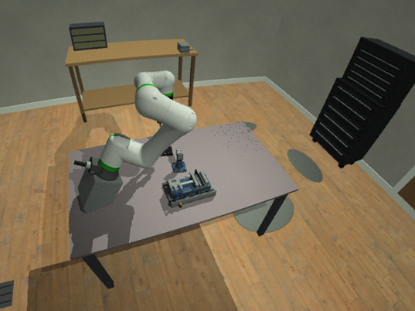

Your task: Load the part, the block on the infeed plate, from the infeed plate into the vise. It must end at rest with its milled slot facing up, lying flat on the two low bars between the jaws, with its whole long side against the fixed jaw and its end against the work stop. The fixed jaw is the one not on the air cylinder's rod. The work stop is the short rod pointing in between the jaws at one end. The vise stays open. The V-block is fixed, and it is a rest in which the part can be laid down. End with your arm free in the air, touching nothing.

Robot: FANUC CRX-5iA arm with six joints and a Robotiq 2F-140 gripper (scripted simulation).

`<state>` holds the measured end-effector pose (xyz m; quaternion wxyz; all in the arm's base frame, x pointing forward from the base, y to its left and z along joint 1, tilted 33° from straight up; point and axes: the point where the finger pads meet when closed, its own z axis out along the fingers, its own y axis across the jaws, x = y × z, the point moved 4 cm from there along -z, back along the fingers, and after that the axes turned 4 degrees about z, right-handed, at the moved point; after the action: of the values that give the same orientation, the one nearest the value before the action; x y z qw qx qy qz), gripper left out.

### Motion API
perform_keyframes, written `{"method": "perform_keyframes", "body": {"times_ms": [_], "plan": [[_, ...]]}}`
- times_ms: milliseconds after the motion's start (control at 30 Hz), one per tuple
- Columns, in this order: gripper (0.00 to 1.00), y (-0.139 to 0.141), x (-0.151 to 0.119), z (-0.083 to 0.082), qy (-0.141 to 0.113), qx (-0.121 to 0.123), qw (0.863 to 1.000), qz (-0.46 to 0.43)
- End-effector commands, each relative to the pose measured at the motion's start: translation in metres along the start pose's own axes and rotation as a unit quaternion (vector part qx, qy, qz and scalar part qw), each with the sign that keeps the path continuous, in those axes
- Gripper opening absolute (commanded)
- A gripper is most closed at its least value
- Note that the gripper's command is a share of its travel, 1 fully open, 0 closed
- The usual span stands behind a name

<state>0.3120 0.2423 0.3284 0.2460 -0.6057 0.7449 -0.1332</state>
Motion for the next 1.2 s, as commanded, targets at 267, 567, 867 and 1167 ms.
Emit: {"method": "perform_keyframes", "body": {"times_ms": [267,567,867,1167], "plan": [[0.0,0.0,0.0,-0.015,0.0,0.0,1.0,0.0],[0.0,0.0,0.0,-0.019,0.0,0.0,1.0,0.0],[0.0,0.0,0.0,-0.019,0.0,0.0,1.0,0.0],[0.0,0.0,0.0,-0.019,0.0,0.0,1.0,0.0]]}}
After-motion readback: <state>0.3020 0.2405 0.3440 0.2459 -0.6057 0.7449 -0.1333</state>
